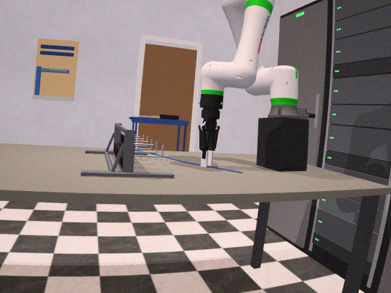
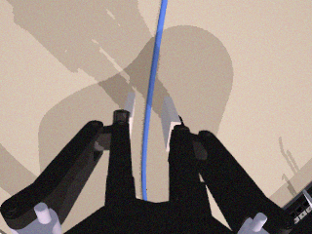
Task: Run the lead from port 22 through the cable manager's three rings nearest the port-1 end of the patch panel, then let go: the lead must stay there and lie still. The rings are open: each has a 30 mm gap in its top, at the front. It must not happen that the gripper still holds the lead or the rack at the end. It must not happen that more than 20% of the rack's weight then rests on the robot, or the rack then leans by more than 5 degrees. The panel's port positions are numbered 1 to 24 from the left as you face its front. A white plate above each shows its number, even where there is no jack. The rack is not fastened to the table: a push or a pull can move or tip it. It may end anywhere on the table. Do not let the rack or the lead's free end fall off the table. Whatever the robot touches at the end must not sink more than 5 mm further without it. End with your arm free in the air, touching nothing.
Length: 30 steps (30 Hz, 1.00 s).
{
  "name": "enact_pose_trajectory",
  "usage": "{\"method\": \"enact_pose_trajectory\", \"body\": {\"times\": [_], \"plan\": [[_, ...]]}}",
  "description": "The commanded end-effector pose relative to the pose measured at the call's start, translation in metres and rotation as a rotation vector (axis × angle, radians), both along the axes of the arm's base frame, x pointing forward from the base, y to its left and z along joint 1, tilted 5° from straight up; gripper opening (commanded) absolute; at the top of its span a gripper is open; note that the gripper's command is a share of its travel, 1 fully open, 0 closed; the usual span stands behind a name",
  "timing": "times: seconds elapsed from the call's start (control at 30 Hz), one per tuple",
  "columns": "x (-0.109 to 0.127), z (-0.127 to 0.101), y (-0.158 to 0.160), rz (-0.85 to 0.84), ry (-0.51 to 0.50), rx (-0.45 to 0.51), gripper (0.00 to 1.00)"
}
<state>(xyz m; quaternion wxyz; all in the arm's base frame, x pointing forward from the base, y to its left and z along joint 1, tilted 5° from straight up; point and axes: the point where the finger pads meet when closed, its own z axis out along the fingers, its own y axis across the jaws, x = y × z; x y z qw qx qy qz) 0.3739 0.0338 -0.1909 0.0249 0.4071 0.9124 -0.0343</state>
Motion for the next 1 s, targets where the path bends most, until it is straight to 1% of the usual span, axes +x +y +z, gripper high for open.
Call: {"method": "enact_pose_trajectory", "body": {"times": [0.0, 0.47, 0.5, 0.97], "plan": [[0.0002, 0.0001, 0.0000, 0.000, 0.000, 0.000, 0.20], [0.0002, 0.0001, 0.0000, 0.000, 0.000, 0.000, 0.20], [0.0002, 0.0001, 0.0000, 0.000, 0.000, 0.000, 0.00], [0.0002, 0.0001, 0.0000, 0.000, 0.000, 0.000, 0.00]]}}
